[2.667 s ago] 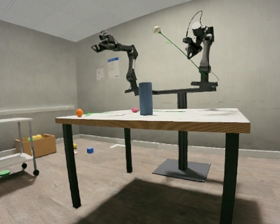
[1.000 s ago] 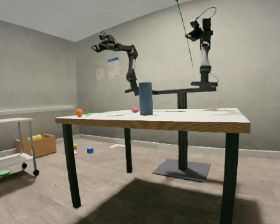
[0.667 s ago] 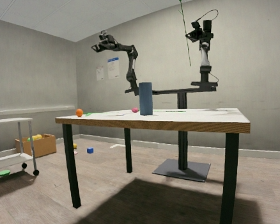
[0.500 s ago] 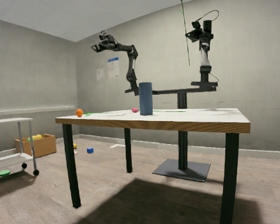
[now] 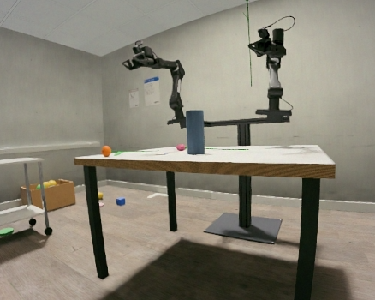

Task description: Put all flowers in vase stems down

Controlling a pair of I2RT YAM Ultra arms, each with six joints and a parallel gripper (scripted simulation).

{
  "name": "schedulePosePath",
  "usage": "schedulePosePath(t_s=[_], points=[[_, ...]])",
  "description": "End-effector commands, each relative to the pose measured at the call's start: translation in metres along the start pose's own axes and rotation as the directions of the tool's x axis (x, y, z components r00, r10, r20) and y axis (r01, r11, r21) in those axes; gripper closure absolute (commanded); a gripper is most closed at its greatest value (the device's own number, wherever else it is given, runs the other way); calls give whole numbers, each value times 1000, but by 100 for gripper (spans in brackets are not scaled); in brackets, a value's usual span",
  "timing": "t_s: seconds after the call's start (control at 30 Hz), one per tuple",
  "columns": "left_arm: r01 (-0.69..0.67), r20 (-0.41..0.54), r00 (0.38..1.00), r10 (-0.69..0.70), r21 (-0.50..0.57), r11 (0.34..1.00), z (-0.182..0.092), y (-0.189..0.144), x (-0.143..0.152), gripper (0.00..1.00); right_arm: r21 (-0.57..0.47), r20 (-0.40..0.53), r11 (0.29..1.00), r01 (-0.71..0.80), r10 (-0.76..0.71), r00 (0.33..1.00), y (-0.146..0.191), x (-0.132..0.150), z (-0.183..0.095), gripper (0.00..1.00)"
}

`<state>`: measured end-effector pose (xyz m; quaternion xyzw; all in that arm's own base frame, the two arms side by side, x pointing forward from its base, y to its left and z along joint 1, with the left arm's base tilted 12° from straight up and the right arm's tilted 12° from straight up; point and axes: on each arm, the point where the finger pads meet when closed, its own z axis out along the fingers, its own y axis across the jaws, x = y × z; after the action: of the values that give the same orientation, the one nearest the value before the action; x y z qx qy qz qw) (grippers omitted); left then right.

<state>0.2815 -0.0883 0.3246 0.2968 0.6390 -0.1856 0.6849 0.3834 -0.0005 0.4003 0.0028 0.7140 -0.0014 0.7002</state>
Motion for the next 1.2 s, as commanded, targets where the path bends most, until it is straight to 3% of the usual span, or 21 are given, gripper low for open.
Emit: schedulePosePath(t_s=[0.0, 1.17], points=[[-36, 57, 998, 36, 11, 999, -4, -5, -18, 100, -16, 23, 1000, 6, -6, 1000, 3, -6, -2, 0], [-22, 48, 999, 22, 5, 1000, -3, -14, -2, 100, -16, 23, 1000, 6, -6, 1000, 3, -6, -2, 0]])
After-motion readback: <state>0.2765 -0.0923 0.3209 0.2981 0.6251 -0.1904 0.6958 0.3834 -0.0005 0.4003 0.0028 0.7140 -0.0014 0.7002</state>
